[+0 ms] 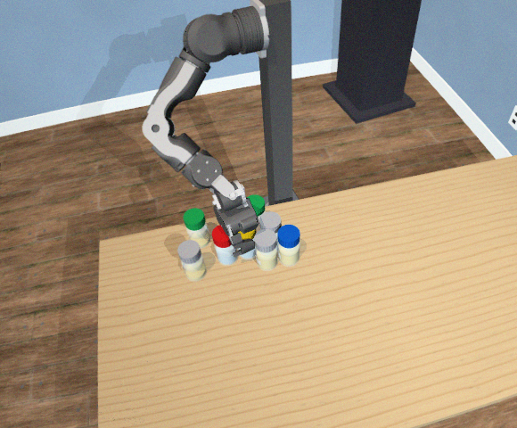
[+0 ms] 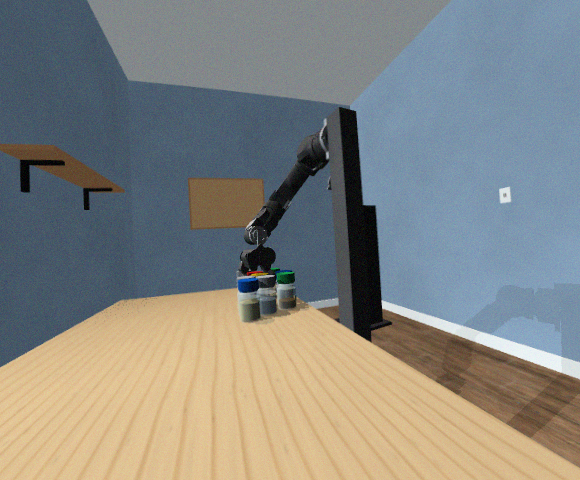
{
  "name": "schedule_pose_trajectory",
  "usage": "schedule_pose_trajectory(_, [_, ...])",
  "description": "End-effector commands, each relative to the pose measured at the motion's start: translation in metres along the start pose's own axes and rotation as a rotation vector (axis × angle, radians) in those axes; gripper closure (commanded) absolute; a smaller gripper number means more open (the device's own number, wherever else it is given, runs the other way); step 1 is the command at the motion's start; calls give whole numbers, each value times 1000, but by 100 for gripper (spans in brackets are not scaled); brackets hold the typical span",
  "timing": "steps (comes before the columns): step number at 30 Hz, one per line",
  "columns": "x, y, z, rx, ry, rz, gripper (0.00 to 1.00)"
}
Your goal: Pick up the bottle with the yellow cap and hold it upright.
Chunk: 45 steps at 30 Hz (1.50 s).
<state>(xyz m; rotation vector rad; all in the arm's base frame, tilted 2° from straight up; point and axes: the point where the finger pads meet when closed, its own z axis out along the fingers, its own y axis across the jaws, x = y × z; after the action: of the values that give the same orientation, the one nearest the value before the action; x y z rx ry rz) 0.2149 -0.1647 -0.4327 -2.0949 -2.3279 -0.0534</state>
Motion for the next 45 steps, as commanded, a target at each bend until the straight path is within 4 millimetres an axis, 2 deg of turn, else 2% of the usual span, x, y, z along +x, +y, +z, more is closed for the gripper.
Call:
schedule_pose_trajectory(1, [0,-2,0,9,0,0,55])
schedule_pose_trajectory(30, [9,-5,1,17,4,-4,55])
schedule_pose_trajectory(37, [9,-5,1,17,4,-4,55])
schedule_pose_trajectory(38, [4,0,0,0,-10,5,55])
schedule_pose_trajectory(45, [10,-5,1,16,6,-5,55])
